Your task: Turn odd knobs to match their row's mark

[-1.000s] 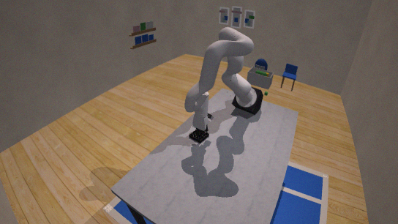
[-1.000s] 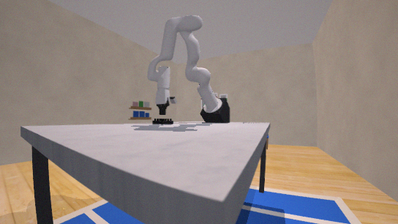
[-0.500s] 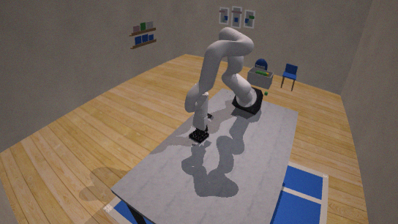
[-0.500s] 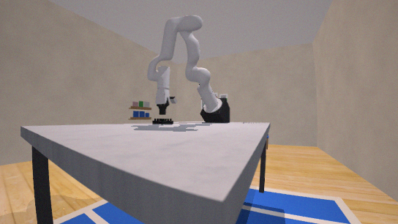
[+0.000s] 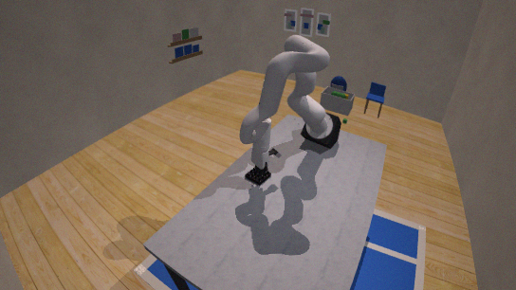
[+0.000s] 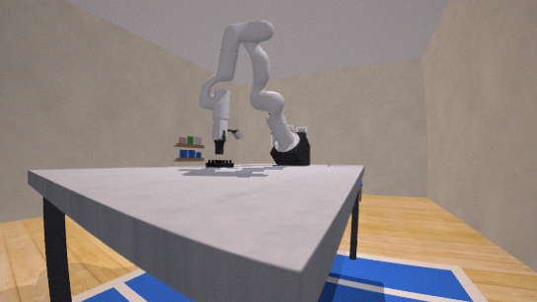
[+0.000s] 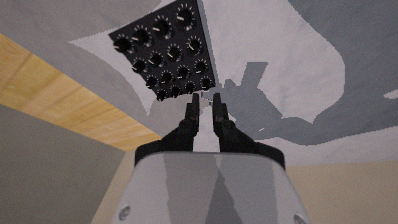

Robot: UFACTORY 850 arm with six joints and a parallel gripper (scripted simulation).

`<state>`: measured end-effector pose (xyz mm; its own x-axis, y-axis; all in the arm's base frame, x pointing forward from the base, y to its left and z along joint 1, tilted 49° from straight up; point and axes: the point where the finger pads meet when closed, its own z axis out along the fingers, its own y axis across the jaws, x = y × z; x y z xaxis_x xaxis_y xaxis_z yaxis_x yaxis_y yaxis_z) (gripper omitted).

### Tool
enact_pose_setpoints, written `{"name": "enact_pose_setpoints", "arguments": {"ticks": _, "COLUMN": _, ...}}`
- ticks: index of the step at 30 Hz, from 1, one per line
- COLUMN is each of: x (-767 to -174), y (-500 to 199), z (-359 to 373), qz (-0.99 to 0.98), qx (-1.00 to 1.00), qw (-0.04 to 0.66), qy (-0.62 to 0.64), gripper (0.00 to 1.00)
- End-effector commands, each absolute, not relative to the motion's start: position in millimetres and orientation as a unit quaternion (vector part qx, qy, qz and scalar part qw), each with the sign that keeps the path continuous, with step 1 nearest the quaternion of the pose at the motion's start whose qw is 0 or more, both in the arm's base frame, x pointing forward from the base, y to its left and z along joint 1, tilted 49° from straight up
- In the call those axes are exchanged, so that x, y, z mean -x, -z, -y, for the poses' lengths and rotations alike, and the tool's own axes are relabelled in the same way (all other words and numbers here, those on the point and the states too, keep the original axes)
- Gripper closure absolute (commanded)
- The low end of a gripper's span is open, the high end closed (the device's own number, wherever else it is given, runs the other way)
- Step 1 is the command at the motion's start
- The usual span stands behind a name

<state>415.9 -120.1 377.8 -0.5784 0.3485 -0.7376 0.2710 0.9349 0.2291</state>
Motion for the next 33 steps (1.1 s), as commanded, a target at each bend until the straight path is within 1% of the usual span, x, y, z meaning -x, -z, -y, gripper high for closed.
{"name": "enact_pose_setpoints", "arguments": {"ticks": 1, "x": -415.5, "y": -379.1, "z": 120.1, "qz": -0.875, "qx": -0.243, "qw": 0.412, "qy": -0.079, "gripper": 0.81}}
{"name": "enact_pose_setpoints", "arguments": {"ticks": 25, "x": -413.2, "y": -381.0, "z": 119.9, "qz": -0.780, "qx": -0.465, "qw": 0.376, "qy": -0.185, "gripper": 0.81}}
{"name": "enact_pose_setpoints", "arguments": {"ticks": 33, "x": -412.1, "y": -381.8, "z": 119.8, "qz": -0.721, "qx": -0.551, "qw": 0.353, "qy": -0.227, "gripper": 0.81}}
